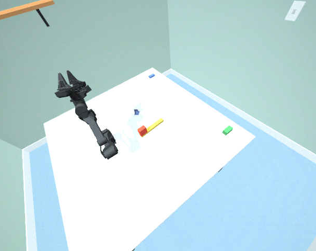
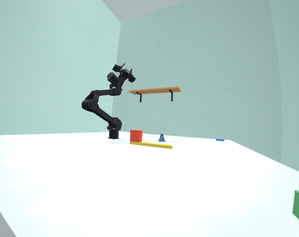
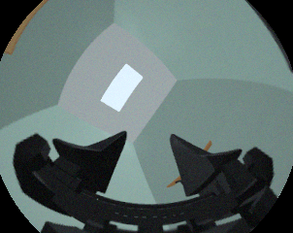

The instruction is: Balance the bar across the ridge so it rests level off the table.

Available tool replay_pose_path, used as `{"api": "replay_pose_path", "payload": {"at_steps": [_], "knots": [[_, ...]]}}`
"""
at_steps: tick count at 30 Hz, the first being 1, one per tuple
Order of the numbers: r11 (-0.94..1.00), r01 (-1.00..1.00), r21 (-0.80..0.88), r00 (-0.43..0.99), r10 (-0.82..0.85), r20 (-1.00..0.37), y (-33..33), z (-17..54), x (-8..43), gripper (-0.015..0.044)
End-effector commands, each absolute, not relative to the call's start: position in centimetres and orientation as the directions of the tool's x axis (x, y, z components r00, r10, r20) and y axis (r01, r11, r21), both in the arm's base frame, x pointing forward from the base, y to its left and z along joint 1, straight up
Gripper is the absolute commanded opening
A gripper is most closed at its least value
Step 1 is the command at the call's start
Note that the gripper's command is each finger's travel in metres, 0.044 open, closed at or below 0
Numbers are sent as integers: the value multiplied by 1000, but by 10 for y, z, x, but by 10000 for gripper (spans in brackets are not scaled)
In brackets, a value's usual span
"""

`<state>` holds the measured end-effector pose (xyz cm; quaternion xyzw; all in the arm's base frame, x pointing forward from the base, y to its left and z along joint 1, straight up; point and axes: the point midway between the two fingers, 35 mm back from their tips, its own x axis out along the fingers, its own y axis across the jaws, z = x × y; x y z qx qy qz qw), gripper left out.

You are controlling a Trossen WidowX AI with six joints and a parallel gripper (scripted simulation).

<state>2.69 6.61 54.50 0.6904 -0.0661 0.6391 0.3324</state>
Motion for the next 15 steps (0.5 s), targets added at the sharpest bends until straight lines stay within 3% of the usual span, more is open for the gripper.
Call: {"api": "replay_pose_path", "payload": {"at_steps": [1,15], "knots": [[-688,-583,432,200,393,897,86,544,33,315],[-336,-729,596,350,565,747,151,526,74,315]]}}
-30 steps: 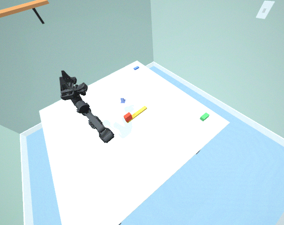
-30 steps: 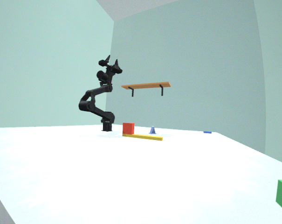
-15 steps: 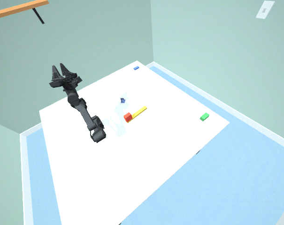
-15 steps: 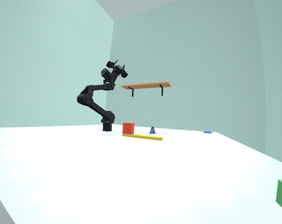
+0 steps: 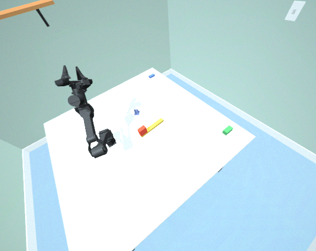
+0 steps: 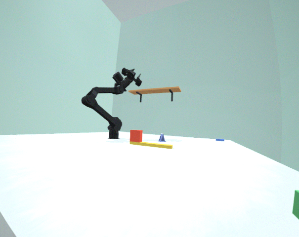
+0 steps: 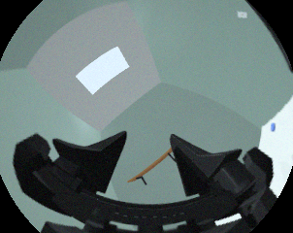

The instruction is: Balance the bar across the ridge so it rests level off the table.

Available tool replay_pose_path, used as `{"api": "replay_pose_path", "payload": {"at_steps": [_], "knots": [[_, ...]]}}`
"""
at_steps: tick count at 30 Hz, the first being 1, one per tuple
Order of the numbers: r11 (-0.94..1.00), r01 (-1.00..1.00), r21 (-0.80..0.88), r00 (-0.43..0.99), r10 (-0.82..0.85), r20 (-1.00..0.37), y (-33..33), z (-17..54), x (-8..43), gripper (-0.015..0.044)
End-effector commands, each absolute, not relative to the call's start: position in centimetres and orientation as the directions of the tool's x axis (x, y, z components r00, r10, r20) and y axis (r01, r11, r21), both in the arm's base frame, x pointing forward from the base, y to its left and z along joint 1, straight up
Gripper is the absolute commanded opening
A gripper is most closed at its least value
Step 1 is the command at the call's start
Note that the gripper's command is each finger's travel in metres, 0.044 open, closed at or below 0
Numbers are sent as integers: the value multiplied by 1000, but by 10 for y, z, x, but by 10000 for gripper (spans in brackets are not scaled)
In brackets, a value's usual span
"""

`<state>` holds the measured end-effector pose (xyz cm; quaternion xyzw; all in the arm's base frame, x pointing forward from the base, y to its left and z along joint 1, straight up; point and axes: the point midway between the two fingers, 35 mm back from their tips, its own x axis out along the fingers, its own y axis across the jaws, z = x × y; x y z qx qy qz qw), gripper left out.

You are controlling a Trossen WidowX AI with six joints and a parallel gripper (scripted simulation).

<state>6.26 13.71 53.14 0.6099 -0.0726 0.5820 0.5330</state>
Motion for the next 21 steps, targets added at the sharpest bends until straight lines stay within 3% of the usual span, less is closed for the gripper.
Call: {"api": "replay_pose_path", "payload": {"at_steps": [1,21], "knots": [[-308,-734,605,364,574,733,155,524,78,315],[306,-707,638,646,646,407,204,480,174,315]]}}
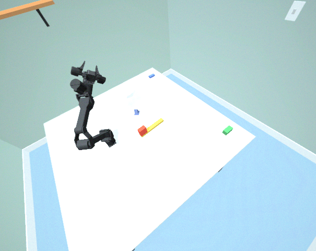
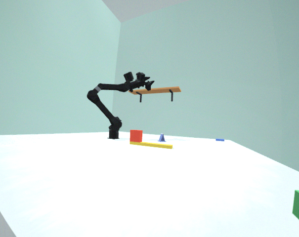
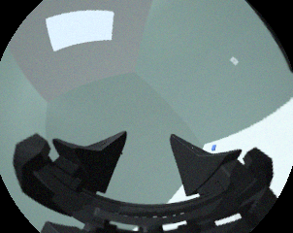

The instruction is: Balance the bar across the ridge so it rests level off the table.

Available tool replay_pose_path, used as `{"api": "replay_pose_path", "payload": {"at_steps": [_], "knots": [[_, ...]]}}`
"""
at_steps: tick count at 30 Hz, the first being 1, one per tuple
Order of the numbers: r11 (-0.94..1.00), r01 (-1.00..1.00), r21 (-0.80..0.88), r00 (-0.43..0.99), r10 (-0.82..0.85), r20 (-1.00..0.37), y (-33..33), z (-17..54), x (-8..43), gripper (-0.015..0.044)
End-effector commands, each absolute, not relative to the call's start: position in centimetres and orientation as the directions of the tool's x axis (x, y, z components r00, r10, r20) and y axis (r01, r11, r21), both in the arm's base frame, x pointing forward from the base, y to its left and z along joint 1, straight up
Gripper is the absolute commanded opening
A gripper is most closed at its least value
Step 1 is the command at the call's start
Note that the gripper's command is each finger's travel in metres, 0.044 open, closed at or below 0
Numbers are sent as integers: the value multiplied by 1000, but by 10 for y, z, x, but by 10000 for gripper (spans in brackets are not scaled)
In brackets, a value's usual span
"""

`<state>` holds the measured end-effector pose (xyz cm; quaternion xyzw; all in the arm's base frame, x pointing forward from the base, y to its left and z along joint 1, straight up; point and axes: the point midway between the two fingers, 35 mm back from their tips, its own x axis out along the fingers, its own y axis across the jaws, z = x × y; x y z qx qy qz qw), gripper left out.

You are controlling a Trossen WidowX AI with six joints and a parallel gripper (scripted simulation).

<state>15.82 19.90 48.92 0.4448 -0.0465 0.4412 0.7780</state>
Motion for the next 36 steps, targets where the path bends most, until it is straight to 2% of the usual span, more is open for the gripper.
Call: {"api": "replay_pose_path", "payload": {"at_steps": [1,20,36], "knots": [[335,-698,633,660,644,386,205,477,180,315],[778,-450,438,860,510,-24,191,409,281,315],[954,-223,202,879,286,-381,135,342,345,315]]}}
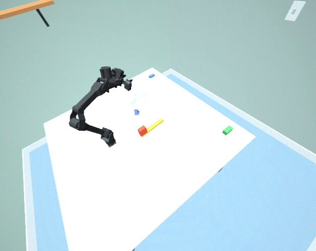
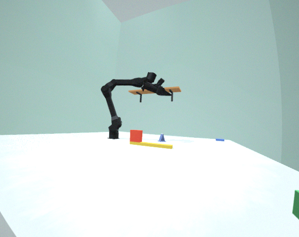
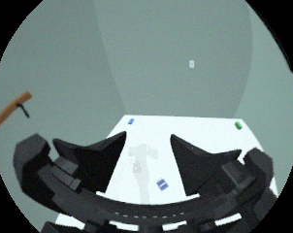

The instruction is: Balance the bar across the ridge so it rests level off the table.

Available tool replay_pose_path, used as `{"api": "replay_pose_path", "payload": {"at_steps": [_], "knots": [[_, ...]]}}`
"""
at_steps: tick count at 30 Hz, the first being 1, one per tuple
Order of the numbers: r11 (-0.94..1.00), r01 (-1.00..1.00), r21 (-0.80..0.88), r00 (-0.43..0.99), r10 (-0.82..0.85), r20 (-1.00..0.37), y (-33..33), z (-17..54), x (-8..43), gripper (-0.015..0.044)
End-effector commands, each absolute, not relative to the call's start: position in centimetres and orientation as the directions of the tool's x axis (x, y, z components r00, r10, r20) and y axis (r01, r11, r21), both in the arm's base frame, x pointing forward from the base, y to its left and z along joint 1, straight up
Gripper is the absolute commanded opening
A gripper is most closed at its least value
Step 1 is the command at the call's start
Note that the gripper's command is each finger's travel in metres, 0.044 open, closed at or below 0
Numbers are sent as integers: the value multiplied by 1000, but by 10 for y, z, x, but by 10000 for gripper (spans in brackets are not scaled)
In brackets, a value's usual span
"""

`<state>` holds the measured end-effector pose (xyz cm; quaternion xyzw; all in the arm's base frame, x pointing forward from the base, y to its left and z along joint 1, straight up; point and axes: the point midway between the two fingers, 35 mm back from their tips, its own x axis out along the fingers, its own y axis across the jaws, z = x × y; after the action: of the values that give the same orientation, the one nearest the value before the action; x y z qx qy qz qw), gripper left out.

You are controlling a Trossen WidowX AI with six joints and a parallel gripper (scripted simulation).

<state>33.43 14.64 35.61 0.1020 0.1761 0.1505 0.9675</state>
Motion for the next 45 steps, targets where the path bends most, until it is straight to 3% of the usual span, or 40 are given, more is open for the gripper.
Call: {"api": "replay_pose_path", "payload": {"at_steps": [1,12,24,45], "knots": [[959,-211,187,874,271,-403,130,337,348,315],[993,-116,35,770,113,-628,76,291,369,315],[995,-74,-69,567,-15,-823,11,245,371,315],[997,-69,-36,92,-30,-995,-89,189,325,315]]}}
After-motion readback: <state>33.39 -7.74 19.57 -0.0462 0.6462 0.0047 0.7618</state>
